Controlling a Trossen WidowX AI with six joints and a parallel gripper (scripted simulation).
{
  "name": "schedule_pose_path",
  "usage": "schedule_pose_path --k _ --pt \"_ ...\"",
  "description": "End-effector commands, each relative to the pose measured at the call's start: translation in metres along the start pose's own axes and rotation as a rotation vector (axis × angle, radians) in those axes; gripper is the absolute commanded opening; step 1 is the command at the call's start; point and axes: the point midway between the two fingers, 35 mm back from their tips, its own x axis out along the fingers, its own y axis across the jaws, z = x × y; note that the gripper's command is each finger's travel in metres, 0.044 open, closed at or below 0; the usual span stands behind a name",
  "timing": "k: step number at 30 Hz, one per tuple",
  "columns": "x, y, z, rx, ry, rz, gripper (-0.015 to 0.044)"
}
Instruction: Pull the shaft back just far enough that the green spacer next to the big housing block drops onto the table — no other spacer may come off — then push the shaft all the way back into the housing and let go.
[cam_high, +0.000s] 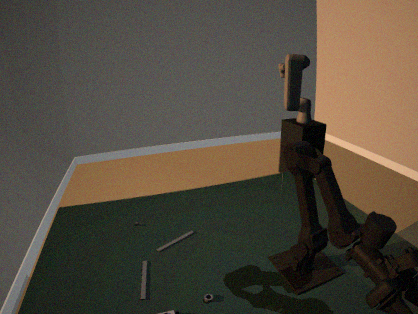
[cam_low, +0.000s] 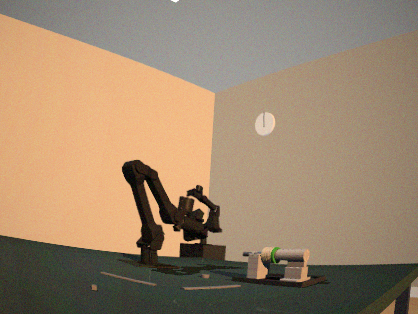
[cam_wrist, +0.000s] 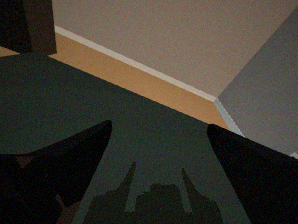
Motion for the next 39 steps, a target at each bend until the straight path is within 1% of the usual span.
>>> schedule_pose_path --k 1,6,10,17,23,25,28,39 --pt "-0.002 -0.067 -0.027 0.104 0.106 -0.217 0.0440" --pt "-0.018 -0.132 -0.062 0.240 0.221 -0.448 0.0440" --pt "-0.048 -0.185 -0.096 0.377 0.313 -0.669 0.0440" --pt "-0.126 -0.259 -0.154 0.618 0.436 -1.072 0.0440" --pt "-0.208 -0.296 -0.196 0.811 0.499 -1.425 0.0440" --pt "-0.217 -0.299 -0.201 0.832 0.504 -1.464 0.0440" --pt "-0.224 -0.296 -0.201 0.831 0.505 -1.464 0.0440" --pt "-0.224 -0.295 -0.201 0.831 0.505 -1.464 0.0440"
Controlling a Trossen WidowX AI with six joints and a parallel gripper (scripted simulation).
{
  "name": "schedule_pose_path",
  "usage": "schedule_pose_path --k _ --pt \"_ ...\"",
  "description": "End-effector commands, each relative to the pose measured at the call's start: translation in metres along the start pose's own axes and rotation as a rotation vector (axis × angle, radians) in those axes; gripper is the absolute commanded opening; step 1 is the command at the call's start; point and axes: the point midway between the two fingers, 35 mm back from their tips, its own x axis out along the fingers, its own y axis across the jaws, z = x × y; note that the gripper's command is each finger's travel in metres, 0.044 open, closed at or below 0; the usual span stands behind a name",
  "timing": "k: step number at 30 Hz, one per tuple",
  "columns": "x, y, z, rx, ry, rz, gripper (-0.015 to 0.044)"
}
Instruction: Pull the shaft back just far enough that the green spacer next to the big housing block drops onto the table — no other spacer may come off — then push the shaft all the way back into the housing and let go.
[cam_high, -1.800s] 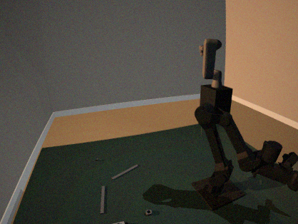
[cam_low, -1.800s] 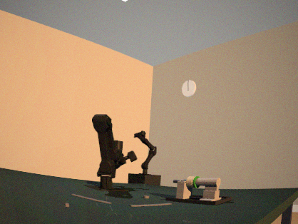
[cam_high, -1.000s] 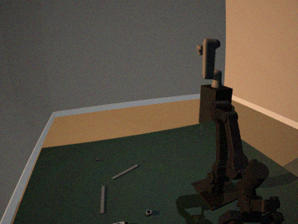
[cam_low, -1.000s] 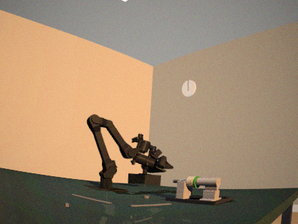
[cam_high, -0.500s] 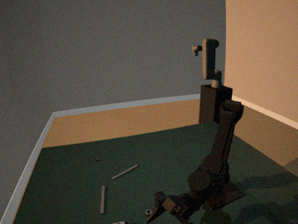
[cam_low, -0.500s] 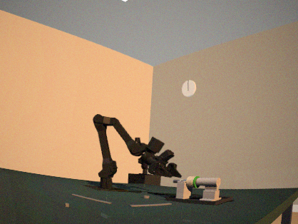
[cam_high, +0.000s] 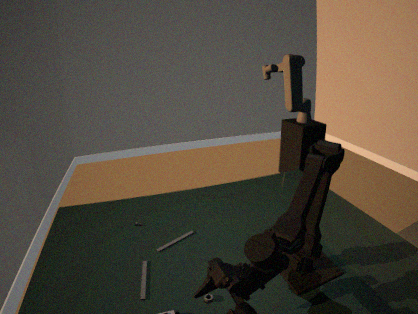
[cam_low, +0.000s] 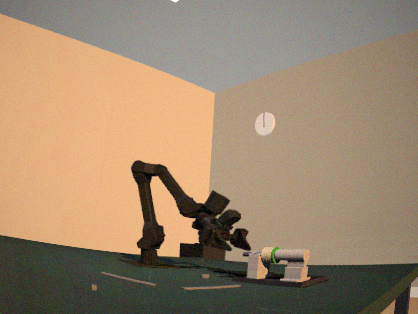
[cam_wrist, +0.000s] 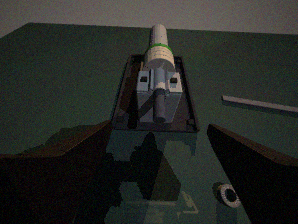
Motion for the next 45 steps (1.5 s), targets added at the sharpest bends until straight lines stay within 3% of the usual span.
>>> schedule_pose_path --k 1,24,32,45 --pt "0.000 -0.001 0.000 0.005 0.000 -0.002 0.0440" --pt "0.000 -0.001 0.000 0.005 0.000 -0.002 0.0440" --pt "0.002 -0.001 0.016 0.005 0.252 -0.002 0.0440" --pt "0.002 -0.001 0.016 0.005 0.259 -0.002 0.0440"
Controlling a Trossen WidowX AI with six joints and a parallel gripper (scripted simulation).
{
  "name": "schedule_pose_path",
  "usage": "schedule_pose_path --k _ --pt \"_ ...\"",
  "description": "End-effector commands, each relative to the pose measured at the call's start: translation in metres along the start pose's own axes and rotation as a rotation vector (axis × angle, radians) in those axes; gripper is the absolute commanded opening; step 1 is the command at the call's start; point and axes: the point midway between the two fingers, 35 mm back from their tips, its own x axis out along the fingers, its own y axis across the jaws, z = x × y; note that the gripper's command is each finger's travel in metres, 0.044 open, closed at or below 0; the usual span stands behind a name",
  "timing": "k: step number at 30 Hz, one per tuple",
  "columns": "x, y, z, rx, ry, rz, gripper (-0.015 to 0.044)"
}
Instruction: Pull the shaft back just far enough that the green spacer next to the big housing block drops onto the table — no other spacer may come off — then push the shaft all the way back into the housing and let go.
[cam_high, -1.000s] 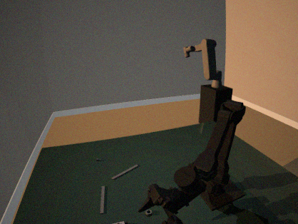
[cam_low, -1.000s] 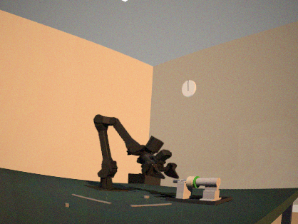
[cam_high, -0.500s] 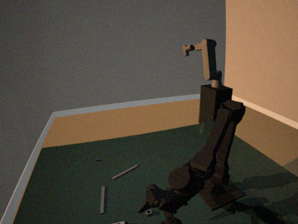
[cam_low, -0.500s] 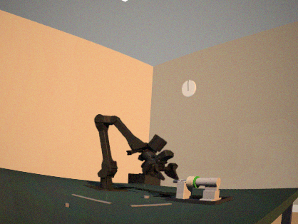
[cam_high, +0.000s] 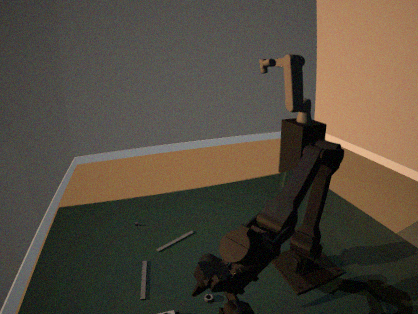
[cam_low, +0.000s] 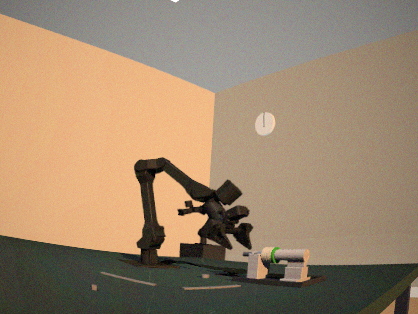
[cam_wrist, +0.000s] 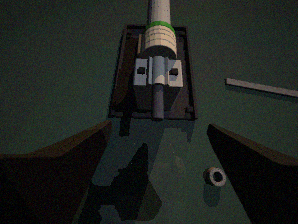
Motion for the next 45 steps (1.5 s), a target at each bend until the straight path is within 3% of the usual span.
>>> schedule_pose_path --k 1,17,45 --pt "-0.001 0.001 0.002 0.005 0.000 0.005 0.0440" --pt "0.001 0.001 0.002 0.005 0.000 0.005 0.0440" --pt "0.041 0.002 0.002 0.005 -0.003 0.005 0.0440"
